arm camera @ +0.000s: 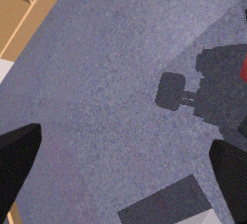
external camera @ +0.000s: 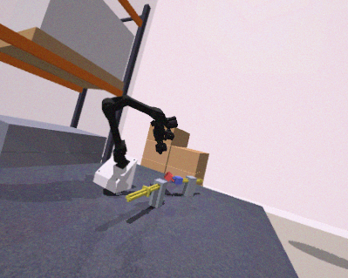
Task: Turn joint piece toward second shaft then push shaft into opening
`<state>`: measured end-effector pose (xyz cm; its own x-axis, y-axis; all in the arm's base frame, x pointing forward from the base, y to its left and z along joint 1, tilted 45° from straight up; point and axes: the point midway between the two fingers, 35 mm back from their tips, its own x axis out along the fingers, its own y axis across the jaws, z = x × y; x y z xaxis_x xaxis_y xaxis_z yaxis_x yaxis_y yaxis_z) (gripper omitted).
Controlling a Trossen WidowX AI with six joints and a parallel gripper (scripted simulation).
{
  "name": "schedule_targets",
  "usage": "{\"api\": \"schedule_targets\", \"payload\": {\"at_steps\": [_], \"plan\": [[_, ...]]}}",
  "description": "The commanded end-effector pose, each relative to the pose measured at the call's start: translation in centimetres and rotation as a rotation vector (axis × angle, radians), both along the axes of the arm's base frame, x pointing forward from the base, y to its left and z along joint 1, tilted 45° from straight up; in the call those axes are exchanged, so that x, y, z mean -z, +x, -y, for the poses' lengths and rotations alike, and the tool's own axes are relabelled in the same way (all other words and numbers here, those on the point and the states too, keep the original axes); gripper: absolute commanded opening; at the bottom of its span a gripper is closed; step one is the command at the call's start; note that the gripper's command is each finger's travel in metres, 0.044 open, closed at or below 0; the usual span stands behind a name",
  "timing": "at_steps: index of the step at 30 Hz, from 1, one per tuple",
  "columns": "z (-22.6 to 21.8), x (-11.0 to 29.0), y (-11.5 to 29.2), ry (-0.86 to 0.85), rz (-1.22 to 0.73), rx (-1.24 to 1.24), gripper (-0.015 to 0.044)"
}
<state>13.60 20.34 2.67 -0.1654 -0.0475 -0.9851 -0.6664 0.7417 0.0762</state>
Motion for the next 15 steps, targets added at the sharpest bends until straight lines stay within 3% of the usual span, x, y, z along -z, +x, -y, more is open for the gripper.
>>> {"api": "schedule_targets", "payload": {"at_steps": [1,15], "plan": [[0.3,0.6,0.1,-0.1,0.018,0.08,0.044],[1.5,2.5,0.6,-0.455,0.166,0.344,0.044]]}}
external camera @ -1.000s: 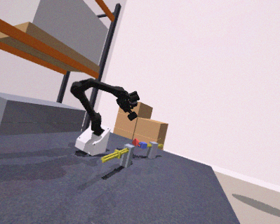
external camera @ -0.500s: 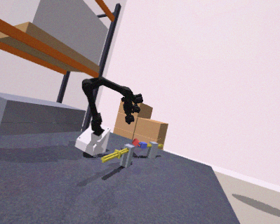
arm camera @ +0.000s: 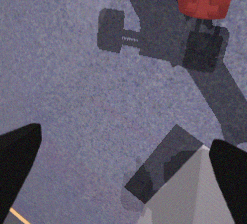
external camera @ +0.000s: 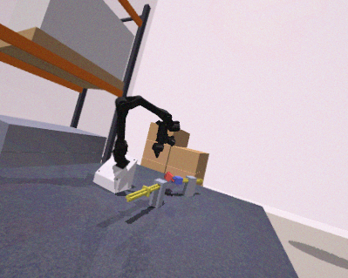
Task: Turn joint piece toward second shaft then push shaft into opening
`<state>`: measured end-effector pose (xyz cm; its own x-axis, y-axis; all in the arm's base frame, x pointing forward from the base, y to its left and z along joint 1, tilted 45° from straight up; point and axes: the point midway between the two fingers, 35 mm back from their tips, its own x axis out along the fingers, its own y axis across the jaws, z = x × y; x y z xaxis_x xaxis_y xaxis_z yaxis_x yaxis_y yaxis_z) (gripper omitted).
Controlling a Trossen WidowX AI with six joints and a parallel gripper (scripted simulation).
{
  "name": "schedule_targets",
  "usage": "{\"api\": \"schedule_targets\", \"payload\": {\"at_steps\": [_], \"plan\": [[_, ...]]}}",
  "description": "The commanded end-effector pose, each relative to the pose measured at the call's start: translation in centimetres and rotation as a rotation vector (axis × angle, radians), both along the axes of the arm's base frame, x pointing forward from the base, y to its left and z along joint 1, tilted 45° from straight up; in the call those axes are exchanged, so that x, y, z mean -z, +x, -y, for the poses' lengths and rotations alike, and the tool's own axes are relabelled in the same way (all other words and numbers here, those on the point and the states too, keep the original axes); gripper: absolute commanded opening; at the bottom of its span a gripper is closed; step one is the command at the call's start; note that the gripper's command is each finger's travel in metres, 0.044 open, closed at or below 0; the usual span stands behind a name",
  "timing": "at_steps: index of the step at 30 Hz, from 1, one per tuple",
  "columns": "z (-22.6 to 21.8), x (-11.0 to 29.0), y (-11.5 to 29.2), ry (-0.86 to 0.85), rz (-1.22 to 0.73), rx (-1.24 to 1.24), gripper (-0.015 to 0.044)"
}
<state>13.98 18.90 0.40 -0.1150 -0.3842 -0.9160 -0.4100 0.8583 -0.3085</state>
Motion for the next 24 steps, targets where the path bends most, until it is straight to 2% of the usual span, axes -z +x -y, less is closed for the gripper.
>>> {"api": "schedule_targets", "payload": {"at_steps": [1,14,20,24], "plan": [[0.2,0.4,0.2,-0.093,0.061,0.058,0.044],[0.9,1.7,1.0,-0.375,0.325,0.21,0.044],[0.9,1.7,1.0,-0.38,0.325,0.209,0.044],[1.2,2.1,1.2,-0.407,0.24,0.158,0.044]]}}
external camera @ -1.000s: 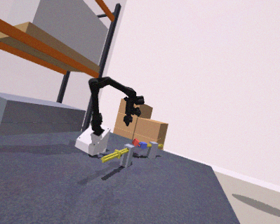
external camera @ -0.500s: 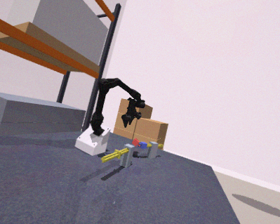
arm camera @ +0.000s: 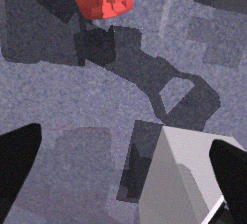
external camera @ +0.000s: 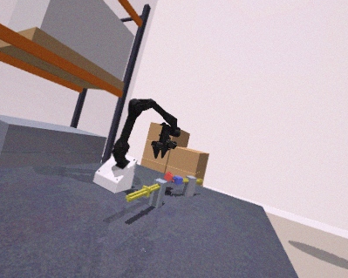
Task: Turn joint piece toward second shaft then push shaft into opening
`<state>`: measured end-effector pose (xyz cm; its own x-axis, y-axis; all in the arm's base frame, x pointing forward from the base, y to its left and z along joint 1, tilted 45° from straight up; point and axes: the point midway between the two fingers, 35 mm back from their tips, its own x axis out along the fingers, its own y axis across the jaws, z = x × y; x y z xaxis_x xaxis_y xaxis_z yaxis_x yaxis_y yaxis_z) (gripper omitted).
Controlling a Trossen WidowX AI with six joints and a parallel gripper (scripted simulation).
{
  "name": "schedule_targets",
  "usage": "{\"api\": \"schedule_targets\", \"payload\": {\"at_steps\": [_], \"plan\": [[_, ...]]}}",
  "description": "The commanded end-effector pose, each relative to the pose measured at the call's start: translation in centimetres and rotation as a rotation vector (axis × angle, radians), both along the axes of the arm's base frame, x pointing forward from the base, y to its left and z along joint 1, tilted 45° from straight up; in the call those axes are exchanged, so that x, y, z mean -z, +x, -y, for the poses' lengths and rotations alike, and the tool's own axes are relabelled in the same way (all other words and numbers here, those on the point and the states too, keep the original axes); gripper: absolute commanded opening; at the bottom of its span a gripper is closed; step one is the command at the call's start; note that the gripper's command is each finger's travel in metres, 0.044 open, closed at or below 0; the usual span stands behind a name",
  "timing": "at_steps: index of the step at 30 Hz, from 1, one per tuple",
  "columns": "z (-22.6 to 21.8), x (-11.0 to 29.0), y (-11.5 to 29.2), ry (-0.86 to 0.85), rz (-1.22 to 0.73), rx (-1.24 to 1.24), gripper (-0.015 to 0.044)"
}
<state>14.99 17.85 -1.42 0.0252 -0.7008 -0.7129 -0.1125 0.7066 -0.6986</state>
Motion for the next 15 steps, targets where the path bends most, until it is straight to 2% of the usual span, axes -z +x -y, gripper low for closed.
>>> {"api": "schedule_targets", "payload": {"at_steps": [1,9,15], "plan": [[0.2,0.4,0.3,-0.022,-0.085,-0.022,0.044],[1.0,1.4,0.7,-0.055,-0.317,-0.08,0.044],[1.1,1.6,0.8,-0.056,-0.336,-0.084,0.044]]}}
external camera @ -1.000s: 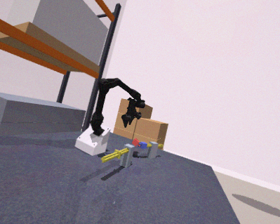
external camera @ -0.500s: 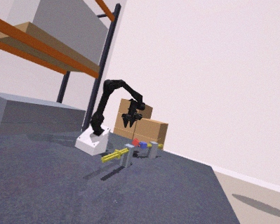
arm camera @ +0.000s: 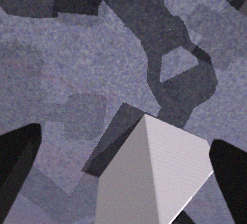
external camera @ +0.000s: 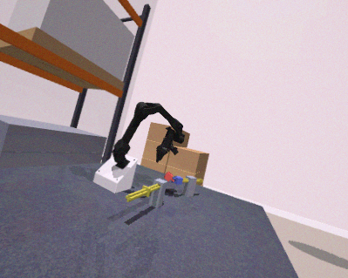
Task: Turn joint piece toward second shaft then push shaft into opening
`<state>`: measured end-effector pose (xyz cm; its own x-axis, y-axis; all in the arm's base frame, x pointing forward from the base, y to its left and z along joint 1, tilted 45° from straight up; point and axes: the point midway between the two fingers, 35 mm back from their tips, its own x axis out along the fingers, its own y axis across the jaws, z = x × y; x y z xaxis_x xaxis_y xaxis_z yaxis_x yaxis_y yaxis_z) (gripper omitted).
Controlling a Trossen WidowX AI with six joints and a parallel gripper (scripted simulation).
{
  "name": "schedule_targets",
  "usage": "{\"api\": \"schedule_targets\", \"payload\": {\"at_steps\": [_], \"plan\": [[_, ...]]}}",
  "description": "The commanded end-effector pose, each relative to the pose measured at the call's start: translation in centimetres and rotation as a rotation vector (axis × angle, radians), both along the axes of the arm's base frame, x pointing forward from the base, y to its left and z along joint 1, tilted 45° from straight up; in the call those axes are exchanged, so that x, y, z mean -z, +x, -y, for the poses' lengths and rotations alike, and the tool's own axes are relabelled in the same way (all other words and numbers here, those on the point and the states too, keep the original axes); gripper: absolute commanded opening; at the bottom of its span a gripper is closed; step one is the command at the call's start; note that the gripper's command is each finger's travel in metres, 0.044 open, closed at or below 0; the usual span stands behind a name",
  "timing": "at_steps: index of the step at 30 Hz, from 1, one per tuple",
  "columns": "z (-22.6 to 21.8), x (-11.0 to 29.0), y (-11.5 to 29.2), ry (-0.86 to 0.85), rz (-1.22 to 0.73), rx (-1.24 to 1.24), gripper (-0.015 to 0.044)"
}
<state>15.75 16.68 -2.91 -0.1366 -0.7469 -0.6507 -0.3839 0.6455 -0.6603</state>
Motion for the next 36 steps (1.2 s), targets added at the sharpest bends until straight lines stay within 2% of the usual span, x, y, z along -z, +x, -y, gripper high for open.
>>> {"api": "schedule_targets", "payload": {"at_steps": [1,16,36], "plan": [[0.1,0.3,0.1,0.005,-0.018,-0.005,0.044],[5.4,5.7,0.4,0.002,-0.016,-0.005,0.044],[3.7,7.0,5.3,0.005,-0.016,-0.006,0.044]]}}
